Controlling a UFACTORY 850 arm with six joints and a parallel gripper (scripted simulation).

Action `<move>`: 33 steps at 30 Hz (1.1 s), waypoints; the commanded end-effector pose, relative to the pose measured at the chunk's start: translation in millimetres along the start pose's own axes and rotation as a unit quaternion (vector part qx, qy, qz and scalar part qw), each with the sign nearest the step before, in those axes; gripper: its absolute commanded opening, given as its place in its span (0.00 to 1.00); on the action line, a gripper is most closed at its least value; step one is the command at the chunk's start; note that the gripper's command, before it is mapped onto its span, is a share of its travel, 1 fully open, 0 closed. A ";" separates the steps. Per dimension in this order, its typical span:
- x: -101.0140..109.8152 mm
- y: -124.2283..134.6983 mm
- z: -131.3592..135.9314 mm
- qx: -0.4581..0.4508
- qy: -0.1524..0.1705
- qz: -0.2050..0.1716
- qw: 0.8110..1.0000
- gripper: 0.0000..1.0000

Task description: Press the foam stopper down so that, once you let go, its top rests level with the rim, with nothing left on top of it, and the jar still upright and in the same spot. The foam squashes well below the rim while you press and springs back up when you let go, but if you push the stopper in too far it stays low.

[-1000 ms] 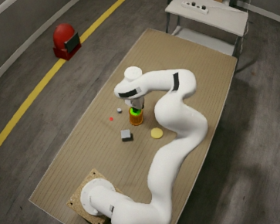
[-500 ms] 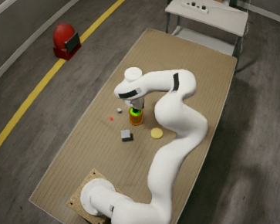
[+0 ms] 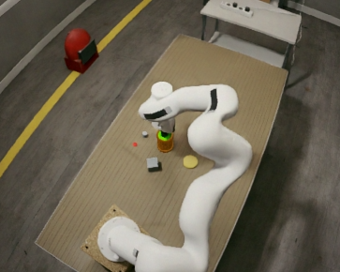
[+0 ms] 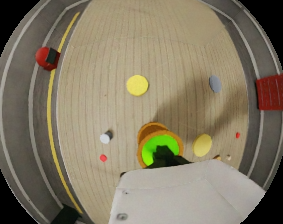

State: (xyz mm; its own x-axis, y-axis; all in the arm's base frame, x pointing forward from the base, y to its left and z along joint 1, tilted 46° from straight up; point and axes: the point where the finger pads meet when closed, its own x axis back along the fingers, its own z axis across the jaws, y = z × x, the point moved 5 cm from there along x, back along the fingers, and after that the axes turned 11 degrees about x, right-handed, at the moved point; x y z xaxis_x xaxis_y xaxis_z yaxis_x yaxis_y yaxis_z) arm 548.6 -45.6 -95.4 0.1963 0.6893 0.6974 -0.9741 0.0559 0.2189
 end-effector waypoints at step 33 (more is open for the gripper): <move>10.0 -0.6 0.0 0.000 0.000 0.001 1.000 0.00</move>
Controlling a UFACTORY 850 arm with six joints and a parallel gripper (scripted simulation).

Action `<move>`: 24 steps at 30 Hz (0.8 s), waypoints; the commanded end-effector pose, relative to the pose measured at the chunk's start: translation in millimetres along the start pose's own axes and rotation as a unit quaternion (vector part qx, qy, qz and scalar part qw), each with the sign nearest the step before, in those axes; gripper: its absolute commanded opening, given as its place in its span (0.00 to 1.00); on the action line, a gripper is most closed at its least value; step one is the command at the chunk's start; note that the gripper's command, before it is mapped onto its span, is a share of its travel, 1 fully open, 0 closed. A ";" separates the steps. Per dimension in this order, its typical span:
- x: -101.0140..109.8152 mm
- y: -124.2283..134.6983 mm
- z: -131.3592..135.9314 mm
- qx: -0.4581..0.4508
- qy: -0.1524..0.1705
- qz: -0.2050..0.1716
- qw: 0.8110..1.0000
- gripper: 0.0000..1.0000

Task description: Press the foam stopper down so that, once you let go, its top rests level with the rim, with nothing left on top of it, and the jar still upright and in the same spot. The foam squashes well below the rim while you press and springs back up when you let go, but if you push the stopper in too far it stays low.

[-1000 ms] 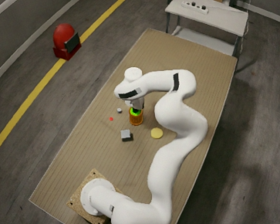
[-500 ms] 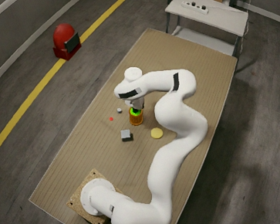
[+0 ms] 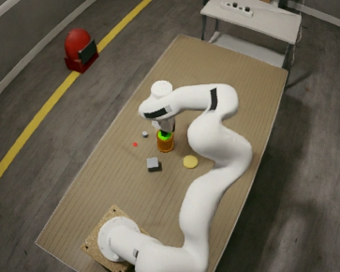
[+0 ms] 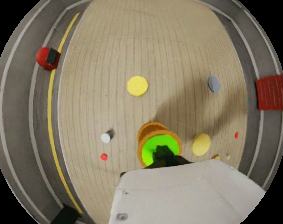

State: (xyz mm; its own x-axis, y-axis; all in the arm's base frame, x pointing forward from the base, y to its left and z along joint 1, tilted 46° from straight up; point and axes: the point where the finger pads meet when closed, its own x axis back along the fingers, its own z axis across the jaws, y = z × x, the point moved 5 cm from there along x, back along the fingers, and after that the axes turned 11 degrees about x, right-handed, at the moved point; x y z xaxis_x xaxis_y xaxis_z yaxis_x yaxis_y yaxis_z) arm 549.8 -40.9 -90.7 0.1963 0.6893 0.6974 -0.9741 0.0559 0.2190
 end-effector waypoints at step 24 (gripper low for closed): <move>13.6 -0.7 0.1 0.000 0.000 0.001 1.000 0.00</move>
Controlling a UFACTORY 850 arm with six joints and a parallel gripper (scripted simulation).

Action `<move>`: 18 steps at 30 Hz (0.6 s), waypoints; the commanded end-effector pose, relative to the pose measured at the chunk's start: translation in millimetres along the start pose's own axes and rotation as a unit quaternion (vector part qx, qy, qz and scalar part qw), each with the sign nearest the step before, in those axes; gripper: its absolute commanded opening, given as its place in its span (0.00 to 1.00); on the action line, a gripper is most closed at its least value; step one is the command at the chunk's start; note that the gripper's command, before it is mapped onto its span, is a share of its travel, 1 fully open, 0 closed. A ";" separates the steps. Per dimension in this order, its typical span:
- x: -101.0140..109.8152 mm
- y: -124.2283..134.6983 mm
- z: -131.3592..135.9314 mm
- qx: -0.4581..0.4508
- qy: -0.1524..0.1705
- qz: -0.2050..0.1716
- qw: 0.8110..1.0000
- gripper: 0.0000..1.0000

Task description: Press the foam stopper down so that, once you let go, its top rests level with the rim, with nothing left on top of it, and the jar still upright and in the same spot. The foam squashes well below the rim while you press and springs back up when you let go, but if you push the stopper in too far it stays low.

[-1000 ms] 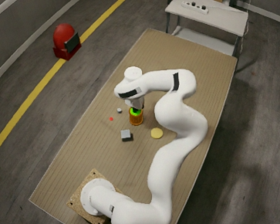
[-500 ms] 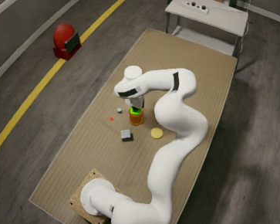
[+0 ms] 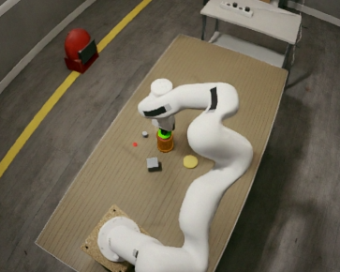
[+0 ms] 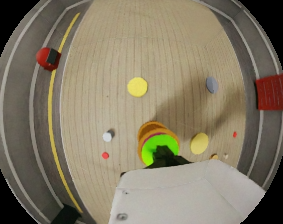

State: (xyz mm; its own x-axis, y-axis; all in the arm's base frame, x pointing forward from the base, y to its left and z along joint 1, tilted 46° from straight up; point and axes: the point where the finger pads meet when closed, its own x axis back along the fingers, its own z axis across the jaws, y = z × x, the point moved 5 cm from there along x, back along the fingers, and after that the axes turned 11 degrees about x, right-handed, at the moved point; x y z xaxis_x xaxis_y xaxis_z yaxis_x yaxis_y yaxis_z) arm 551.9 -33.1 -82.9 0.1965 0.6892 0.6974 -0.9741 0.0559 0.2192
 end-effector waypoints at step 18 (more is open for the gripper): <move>8.8 -0.7 0.1 0.000 0.000 0.001 1.000 0.00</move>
State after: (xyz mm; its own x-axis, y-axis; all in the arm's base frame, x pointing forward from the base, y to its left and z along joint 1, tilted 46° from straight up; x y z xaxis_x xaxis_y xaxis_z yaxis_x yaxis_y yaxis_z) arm 552.5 -31.1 -80.8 0.1966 0.6893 0.6973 -0.9740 0.0560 0.2193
